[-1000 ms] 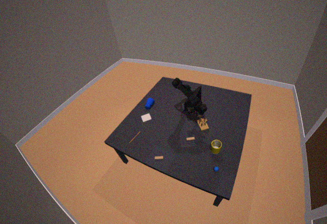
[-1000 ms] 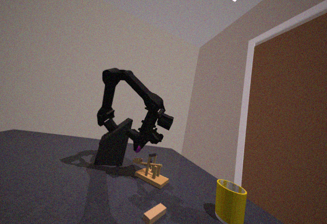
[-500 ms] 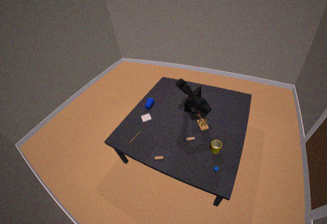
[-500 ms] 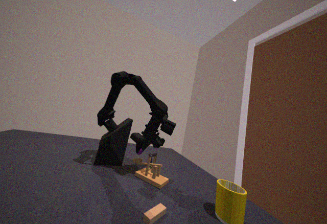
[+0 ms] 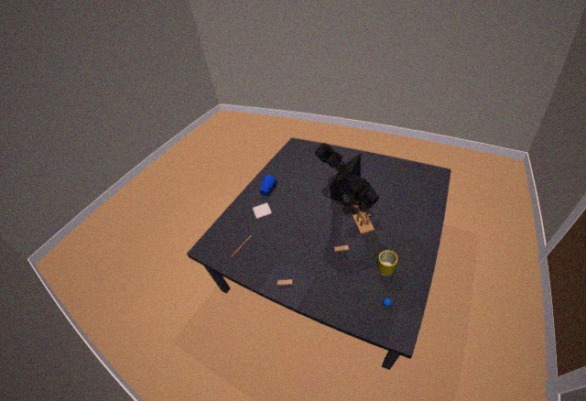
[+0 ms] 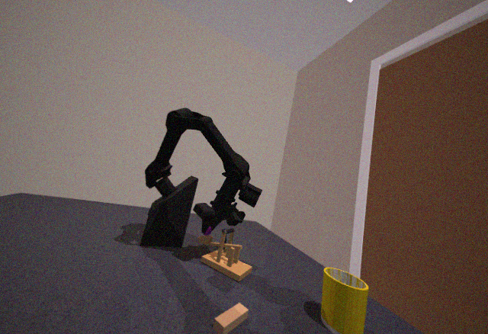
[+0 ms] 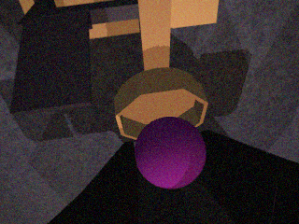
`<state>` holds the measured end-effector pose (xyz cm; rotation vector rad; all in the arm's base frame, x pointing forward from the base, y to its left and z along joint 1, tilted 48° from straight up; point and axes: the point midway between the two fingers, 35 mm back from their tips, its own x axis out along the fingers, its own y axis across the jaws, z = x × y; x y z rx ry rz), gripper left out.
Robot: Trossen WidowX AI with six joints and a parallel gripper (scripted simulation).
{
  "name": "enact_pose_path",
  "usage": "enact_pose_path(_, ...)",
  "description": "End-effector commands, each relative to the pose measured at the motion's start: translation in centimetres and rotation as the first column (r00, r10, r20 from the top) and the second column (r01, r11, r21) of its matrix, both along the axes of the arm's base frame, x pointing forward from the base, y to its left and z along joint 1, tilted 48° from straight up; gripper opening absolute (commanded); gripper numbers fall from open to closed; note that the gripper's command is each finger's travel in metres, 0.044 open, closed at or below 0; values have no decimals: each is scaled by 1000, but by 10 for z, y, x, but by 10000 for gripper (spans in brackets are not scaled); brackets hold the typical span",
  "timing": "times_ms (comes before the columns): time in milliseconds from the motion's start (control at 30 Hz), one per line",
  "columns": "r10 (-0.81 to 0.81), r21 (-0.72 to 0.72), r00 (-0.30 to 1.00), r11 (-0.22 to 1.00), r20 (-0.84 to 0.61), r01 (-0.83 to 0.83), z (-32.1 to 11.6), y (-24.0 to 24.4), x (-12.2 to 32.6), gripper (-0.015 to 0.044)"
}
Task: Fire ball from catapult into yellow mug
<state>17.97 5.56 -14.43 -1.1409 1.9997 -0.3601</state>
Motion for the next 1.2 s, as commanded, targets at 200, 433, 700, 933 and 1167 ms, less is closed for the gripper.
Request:
enact_pose_path(200, 0, 0, 1000, 1000, 0, 0, -1, -1, 0, 0)
enact_pose_path(433, 0, 0, 1000, 1000, 0, 0, -1, -1, 0, 184)
enact_pose_path(700, 2, 1, 1000, 1000, -9, -2, 46, 55, 5, 394)
enact_pose_path(933, 18, 12, 1000, 1000, -7, -17, 59, 70, 7, 440)
enact_pose_path(1167, 105, 198, 993, 974, 56, -114, 27, 104, 47, 440)
